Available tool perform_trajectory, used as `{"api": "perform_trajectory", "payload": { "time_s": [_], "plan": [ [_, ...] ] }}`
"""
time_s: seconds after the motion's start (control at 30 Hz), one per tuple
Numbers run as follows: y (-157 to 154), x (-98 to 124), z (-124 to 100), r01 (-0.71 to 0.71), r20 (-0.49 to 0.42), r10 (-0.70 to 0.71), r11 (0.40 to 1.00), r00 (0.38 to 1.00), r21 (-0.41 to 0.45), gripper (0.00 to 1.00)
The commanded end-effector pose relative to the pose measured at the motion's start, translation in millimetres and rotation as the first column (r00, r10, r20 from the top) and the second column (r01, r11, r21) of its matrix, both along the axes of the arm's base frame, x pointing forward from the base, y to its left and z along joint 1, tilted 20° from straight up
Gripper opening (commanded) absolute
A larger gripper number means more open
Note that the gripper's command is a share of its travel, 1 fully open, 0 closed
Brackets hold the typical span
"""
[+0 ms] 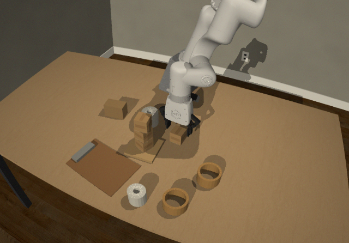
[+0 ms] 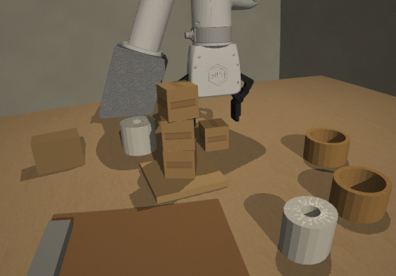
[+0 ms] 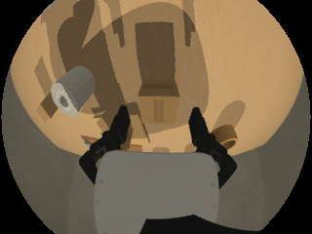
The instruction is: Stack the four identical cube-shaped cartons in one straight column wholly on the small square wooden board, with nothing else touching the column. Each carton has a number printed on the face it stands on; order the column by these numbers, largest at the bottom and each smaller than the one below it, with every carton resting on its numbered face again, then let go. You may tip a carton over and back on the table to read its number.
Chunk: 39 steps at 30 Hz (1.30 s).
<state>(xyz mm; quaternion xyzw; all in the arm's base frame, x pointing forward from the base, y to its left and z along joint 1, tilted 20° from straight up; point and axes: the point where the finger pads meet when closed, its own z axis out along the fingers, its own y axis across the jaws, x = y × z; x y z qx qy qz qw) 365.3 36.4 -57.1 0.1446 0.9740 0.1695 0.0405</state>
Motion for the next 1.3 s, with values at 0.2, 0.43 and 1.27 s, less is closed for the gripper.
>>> {"api": "perform_trajectory", "payload": {
  "time_s": [0.2, 0.43, 1.27],
  "plan": [
    [2.7, 2.1, -8.5, 0.001, 0.003, -0.001, 1.000, 1.000, -0.001, 1.00],
    [3.8, 2.4, -12.1, 0.001, 0.003, -0.001, 1.000, 1.000, -0.001, 1.00],
    [6.8, 2.9, -21.9, 0.001, 0.002, -0.001, 1.000, 1.000, -0.003, 1.00]
  ]
}}
